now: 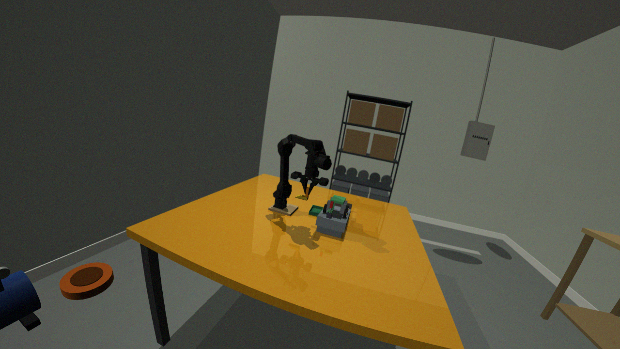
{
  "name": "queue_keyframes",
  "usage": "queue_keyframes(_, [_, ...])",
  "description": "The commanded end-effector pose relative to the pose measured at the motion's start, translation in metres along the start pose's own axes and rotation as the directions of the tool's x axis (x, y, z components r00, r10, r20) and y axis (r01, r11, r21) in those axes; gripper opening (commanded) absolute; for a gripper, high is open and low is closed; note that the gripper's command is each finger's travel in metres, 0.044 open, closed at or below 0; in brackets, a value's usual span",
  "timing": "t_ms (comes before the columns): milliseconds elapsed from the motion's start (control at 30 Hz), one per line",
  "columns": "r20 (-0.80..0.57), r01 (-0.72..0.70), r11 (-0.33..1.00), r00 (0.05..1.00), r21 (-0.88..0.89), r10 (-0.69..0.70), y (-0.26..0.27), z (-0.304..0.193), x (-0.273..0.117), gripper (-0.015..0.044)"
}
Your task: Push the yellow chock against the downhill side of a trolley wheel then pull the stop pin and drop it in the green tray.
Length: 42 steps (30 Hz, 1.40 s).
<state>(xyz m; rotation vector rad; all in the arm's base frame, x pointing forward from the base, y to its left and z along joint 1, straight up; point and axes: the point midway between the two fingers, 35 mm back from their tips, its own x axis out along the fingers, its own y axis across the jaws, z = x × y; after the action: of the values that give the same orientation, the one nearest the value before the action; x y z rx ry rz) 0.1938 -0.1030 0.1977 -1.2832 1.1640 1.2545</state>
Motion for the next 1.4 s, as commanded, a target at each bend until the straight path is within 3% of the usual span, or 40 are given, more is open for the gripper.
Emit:
queue_keyframes(0, [-0.005, 0.002, 1.000, 1.000, -0.002, -0.002, -0.003, 0.012, 0.001, 0.0000])
queue_keyframes(1367, [0.008, 0.005, 1.000, 1.000, -0.002, -0.005, -0.041, 0.153, 0.010, 0.0000])
